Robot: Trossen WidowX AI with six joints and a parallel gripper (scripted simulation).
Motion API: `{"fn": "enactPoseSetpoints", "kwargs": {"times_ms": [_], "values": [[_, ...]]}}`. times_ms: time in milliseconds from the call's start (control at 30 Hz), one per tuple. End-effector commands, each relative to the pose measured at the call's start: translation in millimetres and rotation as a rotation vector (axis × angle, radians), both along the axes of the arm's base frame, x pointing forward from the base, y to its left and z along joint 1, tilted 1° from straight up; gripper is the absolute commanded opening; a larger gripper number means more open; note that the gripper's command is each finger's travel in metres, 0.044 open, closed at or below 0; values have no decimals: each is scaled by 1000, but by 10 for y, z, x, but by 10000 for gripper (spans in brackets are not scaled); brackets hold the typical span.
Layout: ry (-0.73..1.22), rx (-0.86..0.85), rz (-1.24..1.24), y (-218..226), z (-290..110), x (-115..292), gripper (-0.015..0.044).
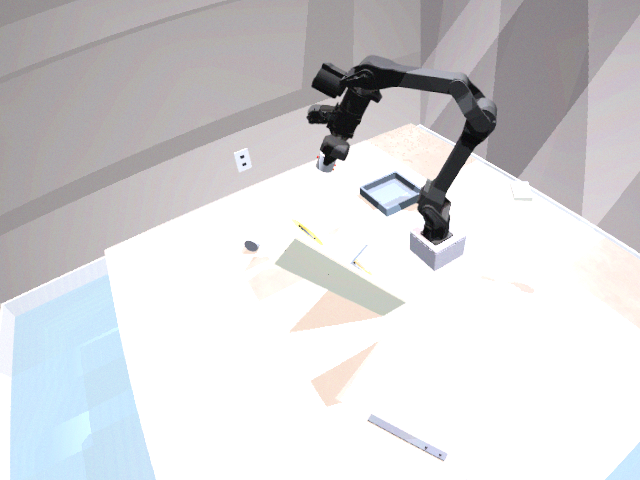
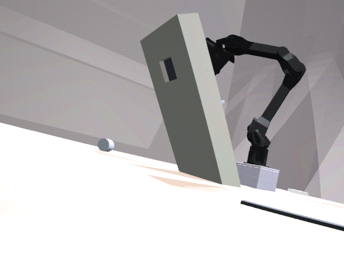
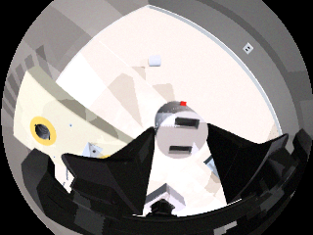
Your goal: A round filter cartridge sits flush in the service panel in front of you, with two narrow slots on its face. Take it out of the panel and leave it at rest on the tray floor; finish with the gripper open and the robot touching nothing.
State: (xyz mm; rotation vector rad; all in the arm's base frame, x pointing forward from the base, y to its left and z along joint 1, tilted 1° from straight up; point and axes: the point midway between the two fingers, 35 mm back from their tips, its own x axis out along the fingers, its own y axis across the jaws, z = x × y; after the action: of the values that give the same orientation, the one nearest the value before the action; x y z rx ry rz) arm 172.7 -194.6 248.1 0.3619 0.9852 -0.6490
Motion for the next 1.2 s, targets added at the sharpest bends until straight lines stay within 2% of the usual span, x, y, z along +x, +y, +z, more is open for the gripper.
{"fn": "enactPoseSetpoints", "kwargs": {"times_ms": [0, 367, 700, 1167], "values": [[-7, -5, -127, -169, -35, -178, 0], [-17, -8, -413, -474, -135, -646, 0], [-18, -7, -446, -509, -167, -705, 0], [-18, 7, -713, -770, -636, -1289, 0]]}}
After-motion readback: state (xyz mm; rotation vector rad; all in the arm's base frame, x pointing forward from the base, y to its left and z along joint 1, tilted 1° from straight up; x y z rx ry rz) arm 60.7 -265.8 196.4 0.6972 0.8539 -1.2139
